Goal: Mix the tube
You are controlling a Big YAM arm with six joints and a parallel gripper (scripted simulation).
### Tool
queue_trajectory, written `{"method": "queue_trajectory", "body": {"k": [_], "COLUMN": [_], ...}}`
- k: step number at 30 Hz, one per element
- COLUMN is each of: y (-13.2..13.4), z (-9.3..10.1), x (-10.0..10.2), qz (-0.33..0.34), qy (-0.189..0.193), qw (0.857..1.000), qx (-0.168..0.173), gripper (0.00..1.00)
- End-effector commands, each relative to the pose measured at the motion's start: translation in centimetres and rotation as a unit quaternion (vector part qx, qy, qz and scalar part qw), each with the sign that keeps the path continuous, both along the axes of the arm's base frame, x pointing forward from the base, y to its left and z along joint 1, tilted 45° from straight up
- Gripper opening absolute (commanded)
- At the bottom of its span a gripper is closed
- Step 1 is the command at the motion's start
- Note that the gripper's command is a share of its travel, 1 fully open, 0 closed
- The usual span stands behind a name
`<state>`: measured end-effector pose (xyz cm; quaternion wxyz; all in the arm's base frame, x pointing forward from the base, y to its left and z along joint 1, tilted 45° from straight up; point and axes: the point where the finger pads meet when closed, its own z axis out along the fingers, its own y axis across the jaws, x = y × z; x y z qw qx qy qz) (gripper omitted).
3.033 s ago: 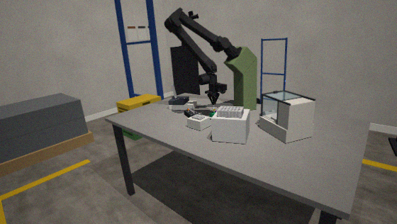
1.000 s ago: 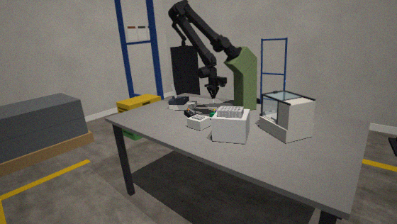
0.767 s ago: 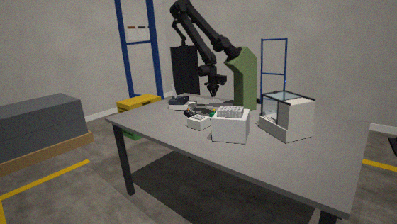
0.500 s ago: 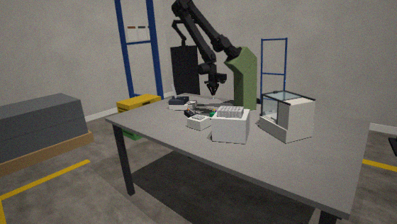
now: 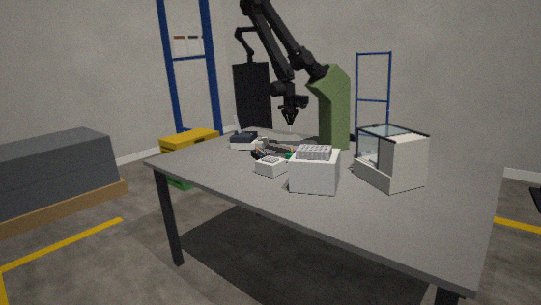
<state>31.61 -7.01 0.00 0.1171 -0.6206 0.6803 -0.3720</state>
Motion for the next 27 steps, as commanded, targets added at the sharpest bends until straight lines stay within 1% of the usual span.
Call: {"method": "queue_trajectory", "body": {"k": [1, 14, 17, 27], "y": [0.5, 1.2, 1.3, 1.7], "z": [-0.2, 1.6, 1.8, 2.7], "x": [-1.3, -2.2, -2.2, -3.1], "qz": [-0.002, -0.002, -0.002, -0.004], "qy": [0.007, 0.004, 0.002, 0.003], "qw": [1.0, 1.0, 1.0, 1.0], "qx": [0.005, 0.005, 0.005, 0.005], "gripper": [0.09, 0.09, 0.09, 0.09]}}
